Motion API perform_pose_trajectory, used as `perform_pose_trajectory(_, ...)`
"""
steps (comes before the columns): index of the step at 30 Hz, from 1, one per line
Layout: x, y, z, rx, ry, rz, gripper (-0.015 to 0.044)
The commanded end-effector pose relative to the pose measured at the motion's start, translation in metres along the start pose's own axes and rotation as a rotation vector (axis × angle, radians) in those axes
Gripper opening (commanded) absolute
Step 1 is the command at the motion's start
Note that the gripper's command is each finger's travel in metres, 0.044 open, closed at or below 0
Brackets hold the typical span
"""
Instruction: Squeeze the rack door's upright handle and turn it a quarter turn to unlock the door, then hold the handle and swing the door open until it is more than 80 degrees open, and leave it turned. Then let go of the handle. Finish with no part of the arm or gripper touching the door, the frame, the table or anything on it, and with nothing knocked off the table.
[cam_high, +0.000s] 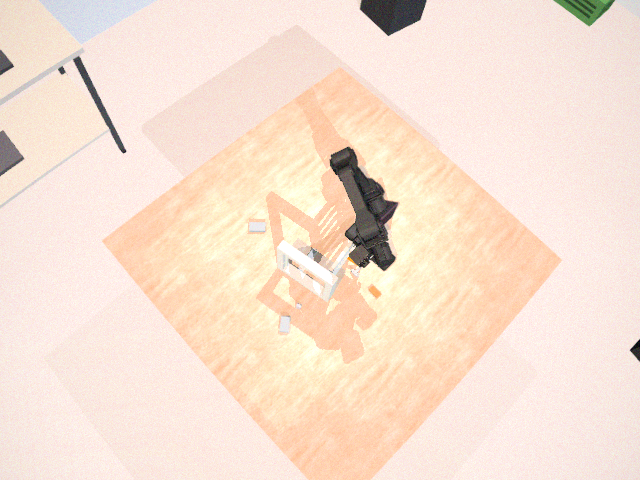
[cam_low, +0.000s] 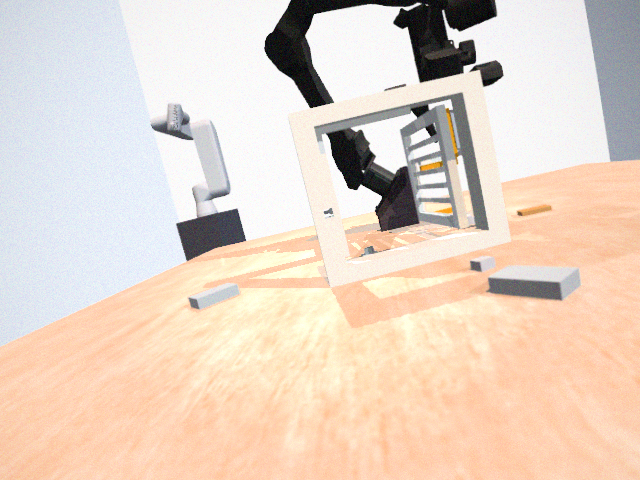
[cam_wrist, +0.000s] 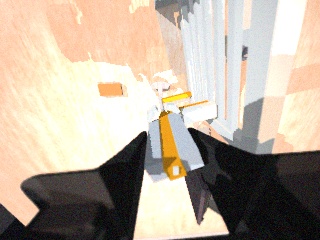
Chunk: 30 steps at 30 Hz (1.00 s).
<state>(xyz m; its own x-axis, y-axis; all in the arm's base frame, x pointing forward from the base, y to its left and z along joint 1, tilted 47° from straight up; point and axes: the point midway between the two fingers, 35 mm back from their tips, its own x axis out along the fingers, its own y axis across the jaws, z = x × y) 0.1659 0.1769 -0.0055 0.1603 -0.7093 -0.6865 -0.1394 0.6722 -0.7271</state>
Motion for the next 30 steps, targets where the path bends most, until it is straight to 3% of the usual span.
perform_pose_trajectory(1,0.000,0.000,0.000,0.005,0.000,0.001,0.0285)
perform_pose_trajectory(30,-0.034,0.002,0.002,0.003,0.000,0.002,0.0285)
